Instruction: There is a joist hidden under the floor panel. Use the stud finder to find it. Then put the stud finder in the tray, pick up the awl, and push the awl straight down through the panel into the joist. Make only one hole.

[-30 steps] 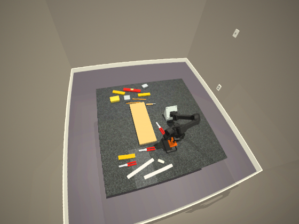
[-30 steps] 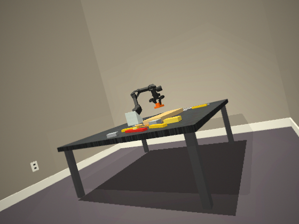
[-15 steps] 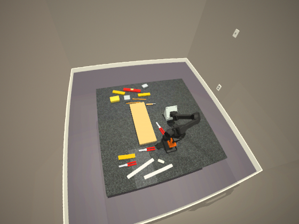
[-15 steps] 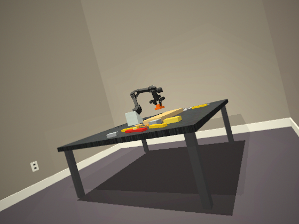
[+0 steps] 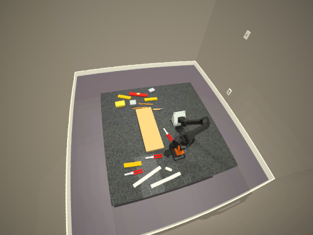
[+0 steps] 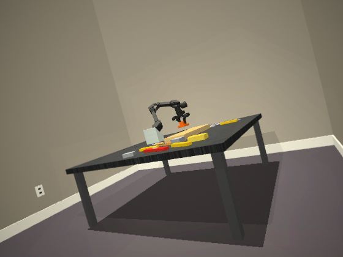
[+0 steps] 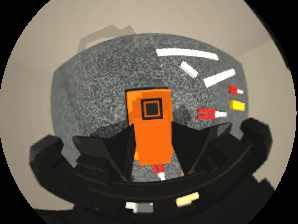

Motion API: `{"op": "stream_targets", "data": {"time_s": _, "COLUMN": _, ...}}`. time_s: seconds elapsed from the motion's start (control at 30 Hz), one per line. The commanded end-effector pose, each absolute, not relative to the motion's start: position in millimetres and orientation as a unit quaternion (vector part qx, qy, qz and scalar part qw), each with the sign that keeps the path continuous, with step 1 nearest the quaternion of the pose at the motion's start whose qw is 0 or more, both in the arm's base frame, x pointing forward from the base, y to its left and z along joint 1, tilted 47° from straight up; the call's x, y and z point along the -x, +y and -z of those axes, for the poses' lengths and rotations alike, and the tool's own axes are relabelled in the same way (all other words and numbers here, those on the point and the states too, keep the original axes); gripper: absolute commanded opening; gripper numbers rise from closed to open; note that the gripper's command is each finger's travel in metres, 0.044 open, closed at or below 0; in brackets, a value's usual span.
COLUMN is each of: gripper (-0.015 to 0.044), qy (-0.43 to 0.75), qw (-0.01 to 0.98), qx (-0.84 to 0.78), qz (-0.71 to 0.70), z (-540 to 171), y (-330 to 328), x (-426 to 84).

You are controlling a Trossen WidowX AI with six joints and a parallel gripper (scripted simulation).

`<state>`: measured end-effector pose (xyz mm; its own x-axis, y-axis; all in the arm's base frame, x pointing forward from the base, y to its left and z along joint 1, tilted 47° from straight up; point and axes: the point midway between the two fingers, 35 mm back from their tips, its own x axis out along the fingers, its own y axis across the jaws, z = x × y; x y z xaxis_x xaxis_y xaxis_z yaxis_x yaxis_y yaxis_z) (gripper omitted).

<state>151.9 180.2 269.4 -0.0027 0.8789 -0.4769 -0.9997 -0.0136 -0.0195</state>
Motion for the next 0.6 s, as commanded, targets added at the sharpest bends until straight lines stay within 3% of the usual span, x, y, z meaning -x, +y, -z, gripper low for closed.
{"op": "stream_targets", "data": {"time_s": 0.0, "gripper": 0.0, "qy": 0.166, "qw": 0.683, "qx": 0.183, "qz": -0.687, "z": -267, "y": 183, "x": -152}}
{"op": "stream_targets", "data": {"time_s": 0.57, "gripper": 0.0, "qy": 0.165, "qw": 0.685, "qx": 0.181, "qz": -0.686, "z": -254, "y": 198, "x": -151}}
